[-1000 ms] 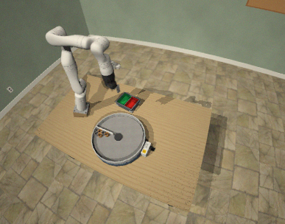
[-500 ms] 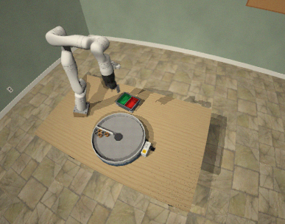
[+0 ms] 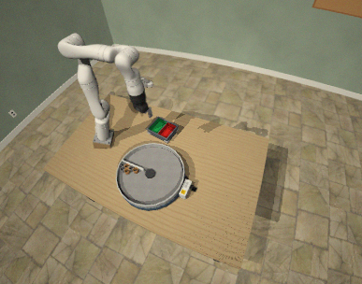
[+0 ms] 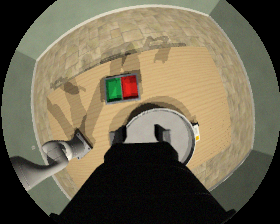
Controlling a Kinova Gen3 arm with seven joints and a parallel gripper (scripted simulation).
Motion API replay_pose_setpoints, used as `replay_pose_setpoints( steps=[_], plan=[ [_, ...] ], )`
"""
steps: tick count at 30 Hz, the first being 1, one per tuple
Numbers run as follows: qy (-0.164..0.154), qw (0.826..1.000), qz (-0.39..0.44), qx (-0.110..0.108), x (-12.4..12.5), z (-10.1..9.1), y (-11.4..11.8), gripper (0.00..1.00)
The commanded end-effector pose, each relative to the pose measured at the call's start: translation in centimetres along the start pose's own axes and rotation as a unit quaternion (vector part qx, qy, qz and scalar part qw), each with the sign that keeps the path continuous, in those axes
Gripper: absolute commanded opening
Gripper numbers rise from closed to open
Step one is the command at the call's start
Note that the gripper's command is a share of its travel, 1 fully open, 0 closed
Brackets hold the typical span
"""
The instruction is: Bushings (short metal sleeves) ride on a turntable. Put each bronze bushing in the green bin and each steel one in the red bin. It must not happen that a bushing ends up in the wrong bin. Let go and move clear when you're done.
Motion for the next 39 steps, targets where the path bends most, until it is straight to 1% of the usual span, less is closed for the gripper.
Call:
replay_pose_setpoints(
  steps=[1,28,29,33,38,39],
  plan=[
    [0.0,1.0,0.0,-0.001,0.0,-0.1,0.0,1.0],
    [0.0,1.0,0.0,-0.001,0.0,-0.1,0.0,1.0],
    [0.0,1.0,0.0,-0.001,-0.7,0.8,0.2,0.27],
    [0.0,1.0,0.0,-0.001,-3.3,4.2,0.8,0.27],
    [0.0,1.0,0.0,-0.001,-3.3,4.2,0.8,0.27],
    [0.0,1.0,0.0,-0.001,-4.0,5.0,1.0,0.27]
  ],
)
Point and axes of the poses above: the point where the finger pads meet when closed, its own z axis out along the fingers, its own y axis across the jaws, x = y × z, the point moved 1 cm from there along -z, back along the fingers, and after that the axes turned 7 degrees about z, right-handed, at the moved point
